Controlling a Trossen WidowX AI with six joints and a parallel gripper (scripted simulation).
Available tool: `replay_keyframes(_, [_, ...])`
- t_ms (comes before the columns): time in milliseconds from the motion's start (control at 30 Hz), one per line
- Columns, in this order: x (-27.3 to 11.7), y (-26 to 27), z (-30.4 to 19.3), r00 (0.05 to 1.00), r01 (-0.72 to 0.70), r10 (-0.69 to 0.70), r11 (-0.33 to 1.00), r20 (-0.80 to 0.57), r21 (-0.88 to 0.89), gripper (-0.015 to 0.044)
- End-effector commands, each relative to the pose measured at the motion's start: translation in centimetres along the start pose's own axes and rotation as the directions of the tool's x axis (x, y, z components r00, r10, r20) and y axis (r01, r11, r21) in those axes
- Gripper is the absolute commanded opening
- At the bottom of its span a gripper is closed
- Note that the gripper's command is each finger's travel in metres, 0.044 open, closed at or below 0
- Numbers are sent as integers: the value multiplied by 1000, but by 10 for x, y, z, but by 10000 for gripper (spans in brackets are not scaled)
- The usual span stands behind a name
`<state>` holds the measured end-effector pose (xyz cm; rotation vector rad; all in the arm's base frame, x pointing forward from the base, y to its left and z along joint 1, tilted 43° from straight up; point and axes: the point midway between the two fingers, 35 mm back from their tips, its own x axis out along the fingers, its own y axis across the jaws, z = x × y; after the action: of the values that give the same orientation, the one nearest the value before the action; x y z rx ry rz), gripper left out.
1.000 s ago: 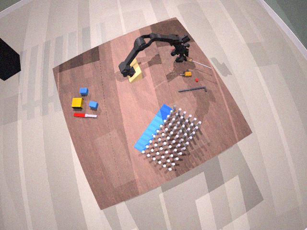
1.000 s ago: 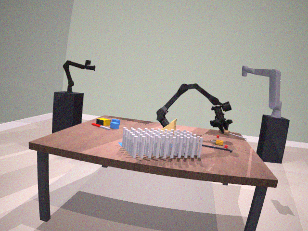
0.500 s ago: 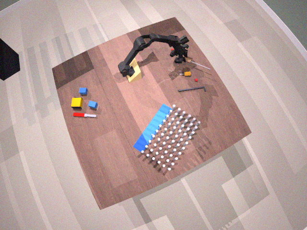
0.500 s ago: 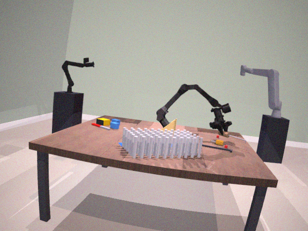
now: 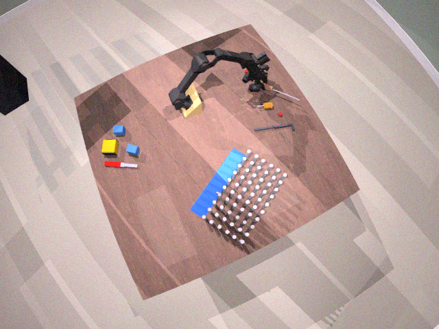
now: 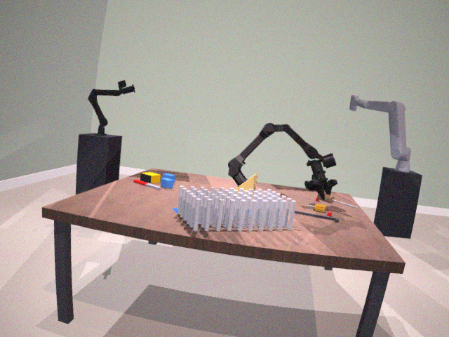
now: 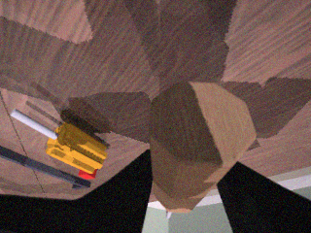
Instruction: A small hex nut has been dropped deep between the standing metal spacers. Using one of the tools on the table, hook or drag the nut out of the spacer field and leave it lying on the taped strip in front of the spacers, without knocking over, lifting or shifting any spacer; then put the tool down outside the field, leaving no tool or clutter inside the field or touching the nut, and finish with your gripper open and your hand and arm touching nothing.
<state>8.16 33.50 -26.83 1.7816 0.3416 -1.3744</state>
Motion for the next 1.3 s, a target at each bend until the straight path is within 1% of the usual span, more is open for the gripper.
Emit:
replay_keyframes(0, [4,1,3,1000,-5,5,1000,-1,-2,0])
replay_keyframes(933, [21,6,20,1000,-5,5,1000,-1,-2,0])
replay_keyframes(1267, [19,4,17,1000,-1,1,1000,0,-2,262])
